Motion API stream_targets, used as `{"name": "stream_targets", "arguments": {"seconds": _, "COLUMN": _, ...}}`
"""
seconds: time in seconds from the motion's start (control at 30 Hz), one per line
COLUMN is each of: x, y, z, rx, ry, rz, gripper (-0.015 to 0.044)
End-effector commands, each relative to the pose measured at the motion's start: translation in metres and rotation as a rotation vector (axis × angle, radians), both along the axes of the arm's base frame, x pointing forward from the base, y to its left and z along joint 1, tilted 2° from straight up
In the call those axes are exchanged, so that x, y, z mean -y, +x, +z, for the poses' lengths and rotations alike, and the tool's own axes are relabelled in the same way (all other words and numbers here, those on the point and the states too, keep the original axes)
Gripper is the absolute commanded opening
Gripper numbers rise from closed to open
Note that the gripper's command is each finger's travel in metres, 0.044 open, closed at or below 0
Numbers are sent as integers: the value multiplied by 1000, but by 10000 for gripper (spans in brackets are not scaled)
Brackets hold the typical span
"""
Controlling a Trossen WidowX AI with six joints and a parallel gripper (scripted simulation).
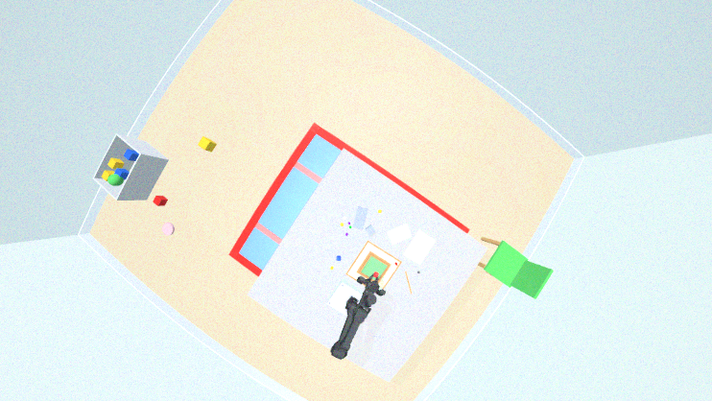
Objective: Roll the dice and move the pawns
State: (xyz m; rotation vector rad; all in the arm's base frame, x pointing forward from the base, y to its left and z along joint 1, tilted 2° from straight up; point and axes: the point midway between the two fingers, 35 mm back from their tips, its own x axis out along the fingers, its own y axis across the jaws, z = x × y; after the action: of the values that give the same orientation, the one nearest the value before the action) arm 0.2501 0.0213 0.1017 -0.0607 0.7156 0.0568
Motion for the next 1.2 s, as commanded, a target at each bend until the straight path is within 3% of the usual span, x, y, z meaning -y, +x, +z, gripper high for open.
{"name": "stream_targets", "arguments": {"seconds": 0.0, "x": 0, "y": 0, "z": 0, "rx": 0, "ry": 0, "rz": 0, "gripper": 157}}
{"name": "stream_targets", "arguments": {"seconds": 0.37, "x": -2, "y": 0, "z": 40, "rx": 3, "ry": -1, "rz": -6, "gripper": 440}}
{"name": "stream_targets", "arguments": {"seconds": 0.97, "x": 0, "y": 21, "z": -10, "rx": -797, "ry": -56, "rz": -36, "gripper": 440}}
{"name": "stream_targets", "arguments": {"seconds": 1.1, "x": 0, "y": 20, "z": -7, "rx": -743, "ry": -60, "rz": -32, "gripper": 440}}
{"name": "stream_targets", "arguments": {"seconds": 1.17, "x": -4, "y": 21, "z": -8, "rx": -745, "ry": -64, "rz": -24, "gripper": 387}}
